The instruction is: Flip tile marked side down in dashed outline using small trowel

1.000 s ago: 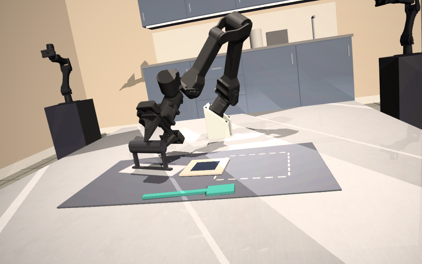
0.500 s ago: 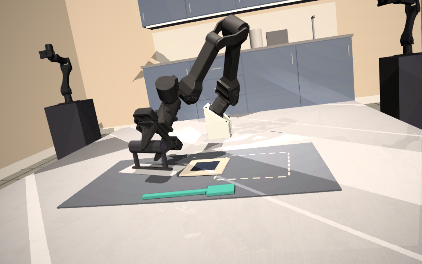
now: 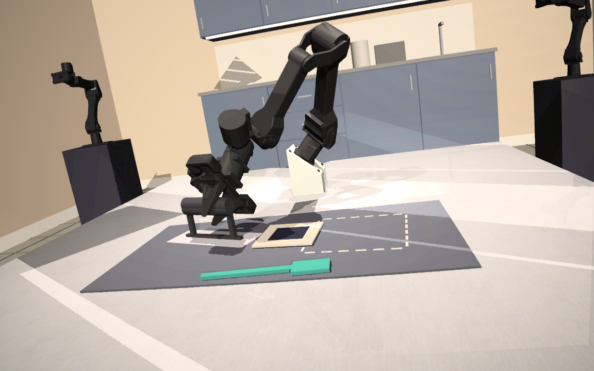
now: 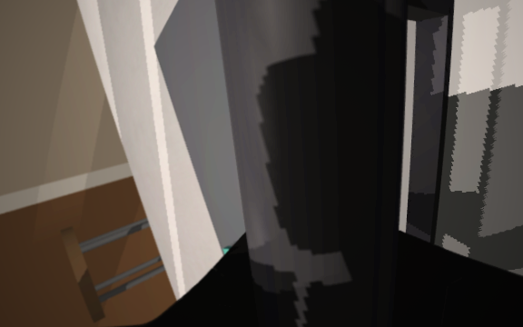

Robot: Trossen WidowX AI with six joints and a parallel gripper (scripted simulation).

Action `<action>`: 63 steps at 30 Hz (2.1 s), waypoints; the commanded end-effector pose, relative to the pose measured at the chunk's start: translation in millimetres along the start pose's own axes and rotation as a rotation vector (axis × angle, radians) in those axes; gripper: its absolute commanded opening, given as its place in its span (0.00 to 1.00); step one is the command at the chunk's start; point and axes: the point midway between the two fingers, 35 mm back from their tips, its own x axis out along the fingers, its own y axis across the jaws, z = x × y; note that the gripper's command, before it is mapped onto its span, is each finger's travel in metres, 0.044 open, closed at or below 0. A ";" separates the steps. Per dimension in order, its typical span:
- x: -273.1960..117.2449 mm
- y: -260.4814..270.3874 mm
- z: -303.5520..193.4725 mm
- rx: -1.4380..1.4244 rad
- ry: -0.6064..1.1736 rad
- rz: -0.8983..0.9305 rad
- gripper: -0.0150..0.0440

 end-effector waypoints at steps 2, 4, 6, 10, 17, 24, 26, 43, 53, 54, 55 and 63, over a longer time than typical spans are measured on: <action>0.2 0.4 0.5 0.002 -0.003 0.002 0.41; 0.2 0.4 0.5 0.002 -0.003 0.002 0.38; 0.2 0.4 0.5 0.002 -0.003 0.002 0.36; 0.2 0.4 0.5 0.002 -0.003 0.002 0.31; -1.6 3.3 0.6 0.001 -0.003 0.001 0.25; -24.6 32.9 0.9 -0.001 -0.003 0.000 0.25; -32.6 41.0 0.6 -0.001 -0.003 0.000 0.25; -29.2 39.6 -6.8 -0.245 0.126 0.013 0.25; -25.1 35.4 -6.7 -0.245 0.126 0.013 0.25; -24.0 34.2 -6.7 -0.245 0.126 0.013 0.25; -22.9 33.0 -6.7 -0.245 0.126 0.013 0.25; -14.3 23.1 -6.7 -0.245 0.126 0.013 0.25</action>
